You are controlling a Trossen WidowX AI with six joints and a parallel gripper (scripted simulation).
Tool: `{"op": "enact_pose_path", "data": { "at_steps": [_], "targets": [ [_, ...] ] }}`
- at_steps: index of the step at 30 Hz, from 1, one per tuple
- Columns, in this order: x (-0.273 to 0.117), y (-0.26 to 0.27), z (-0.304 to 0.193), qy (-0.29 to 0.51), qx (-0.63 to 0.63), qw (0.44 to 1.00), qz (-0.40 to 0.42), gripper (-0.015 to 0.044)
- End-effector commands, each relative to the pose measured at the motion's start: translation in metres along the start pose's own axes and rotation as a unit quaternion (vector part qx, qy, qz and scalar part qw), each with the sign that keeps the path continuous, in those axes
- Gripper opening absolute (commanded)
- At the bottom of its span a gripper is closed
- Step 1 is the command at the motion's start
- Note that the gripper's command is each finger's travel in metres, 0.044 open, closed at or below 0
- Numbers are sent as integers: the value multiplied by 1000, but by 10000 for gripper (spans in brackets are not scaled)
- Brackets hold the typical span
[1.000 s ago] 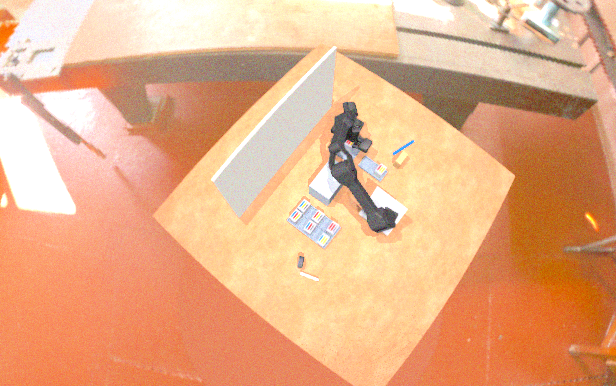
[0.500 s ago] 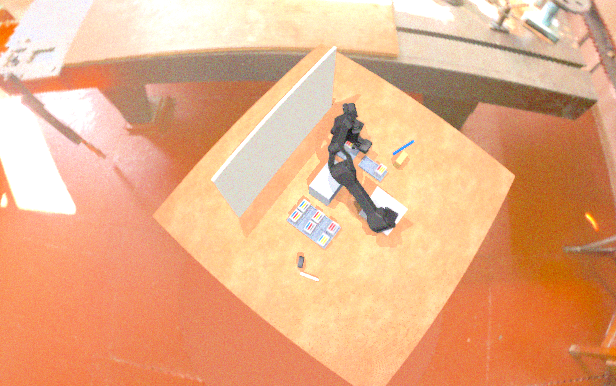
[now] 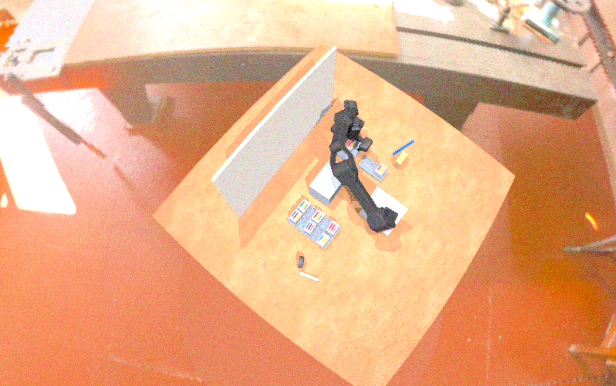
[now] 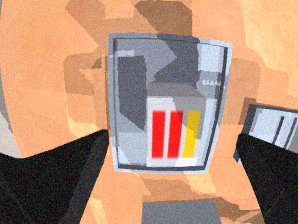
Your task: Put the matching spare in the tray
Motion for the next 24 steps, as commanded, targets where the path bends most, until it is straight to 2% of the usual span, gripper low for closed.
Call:
{"op": "enact_pose_path", "data": {
  "at_steps": [1, 4, 24],
  "targets": [
    [-59, -2, 2, -13, -2, 1000, 10, 440],
    [-86, -5, -2, -12, -2, 1000, 11, 440],
    [-88, -6, 0, -22, 0, 1000, 22, 440]
  ]
}}
Point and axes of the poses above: the point midway between the two fingers, 35 mm back from their tips, its own x axis out along the fingers, its own y axis across the jaws, z = x × y, the point moved 9 cm from there along -x, back along the fingers, and after that the axes turned 15 degrees about -x, right-handed, at the moved point
